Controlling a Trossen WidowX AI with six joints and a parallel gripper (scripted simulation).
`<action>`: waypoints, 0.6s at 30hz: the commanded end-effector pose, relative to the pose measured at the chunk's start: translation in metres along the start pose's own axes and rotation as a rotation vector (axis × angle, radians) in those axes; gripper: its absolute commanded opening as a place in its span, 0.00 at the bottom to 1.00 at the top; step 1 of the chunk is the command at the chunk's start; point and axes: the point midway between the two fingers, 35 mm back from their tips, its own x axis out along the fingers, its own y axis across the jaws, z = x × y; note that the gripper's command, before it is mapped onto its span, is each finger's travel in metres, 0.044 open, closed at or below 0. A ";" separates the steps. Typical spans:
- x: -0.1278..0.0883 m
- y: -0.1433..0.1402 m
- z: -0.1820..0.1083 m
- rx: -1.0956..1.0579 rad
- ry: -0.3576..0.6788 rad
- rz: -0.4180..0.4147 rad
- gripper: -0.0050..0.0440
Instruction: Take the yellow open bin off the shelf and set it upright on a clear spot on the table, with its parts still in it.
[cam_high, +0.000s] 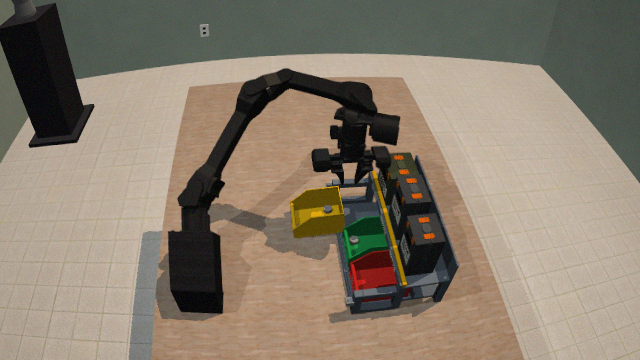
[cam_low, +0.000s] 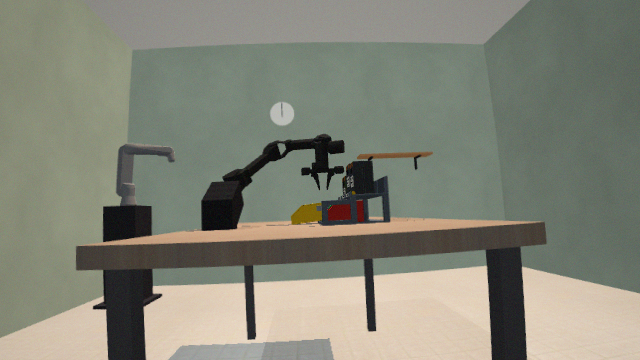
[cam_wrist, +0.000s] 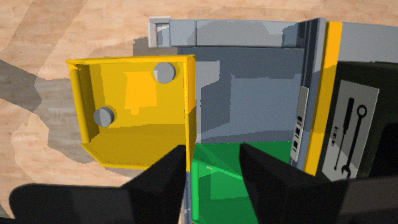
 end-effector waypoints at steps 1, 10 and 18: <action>-0.003 -0.002 0.001 -0.009 0.004 -0.005 0.41; 0.000 0.007 0.001 -0.010 0.004 -0.005 0.41; 0.000 0.007 0.001 -0.010 0.004 -0.005 0.41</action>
